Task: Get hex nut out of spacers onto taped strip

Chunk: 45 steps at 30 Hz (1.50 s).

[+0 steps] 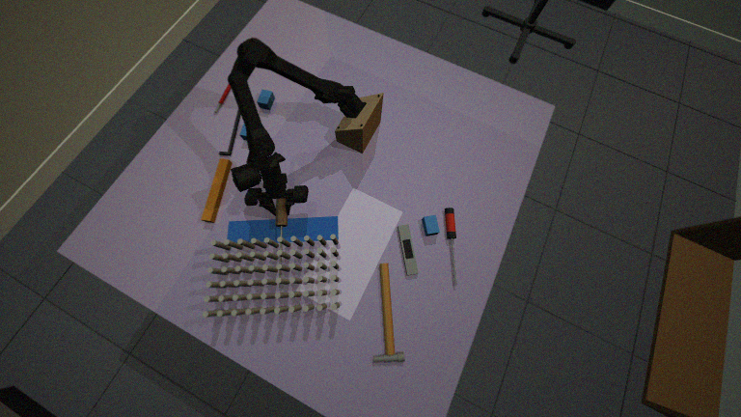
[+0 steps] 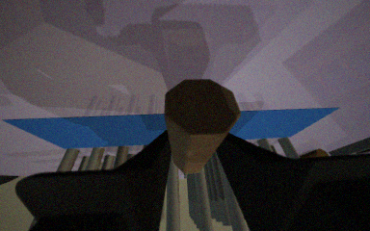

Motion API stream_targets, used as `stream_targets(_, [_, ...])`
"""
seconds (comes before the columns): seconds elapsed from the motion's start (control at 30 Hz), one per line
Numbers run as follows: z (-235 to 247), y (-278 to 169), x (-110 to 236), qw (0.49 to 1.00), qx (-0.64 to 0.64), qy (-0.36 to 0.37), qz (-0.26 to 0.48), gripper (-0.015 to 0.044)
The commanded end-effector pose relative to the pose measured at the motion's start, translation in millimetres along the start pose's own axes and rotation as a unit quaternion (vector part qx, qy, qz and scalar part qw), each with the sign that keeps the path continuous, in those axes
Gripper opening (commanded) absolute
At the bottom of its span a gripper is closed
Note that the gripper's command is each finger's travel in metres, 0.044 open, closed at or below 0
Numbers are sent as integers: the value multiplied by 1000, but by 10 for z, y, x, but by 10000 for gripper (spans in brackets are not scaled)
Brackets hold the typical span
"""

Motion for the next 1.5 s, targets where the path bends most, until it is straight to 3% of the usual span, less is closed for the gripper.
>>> stream_targets(0.0, [33,-80,6,1000,-2,6,7,0])
stream_targets(1.47, [-1,-69,-203,1000,1,4,7,0])
Point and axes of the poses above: the point midway between the two fingers, 35 mm back from their tips, its own x axis back along the fingers, its own z axis across the jaws, y = z × x, the point moved 1 cm from there along x, back along the fingers, and after that the axes turned 7 degrees about -x, right-handed, at the moved point
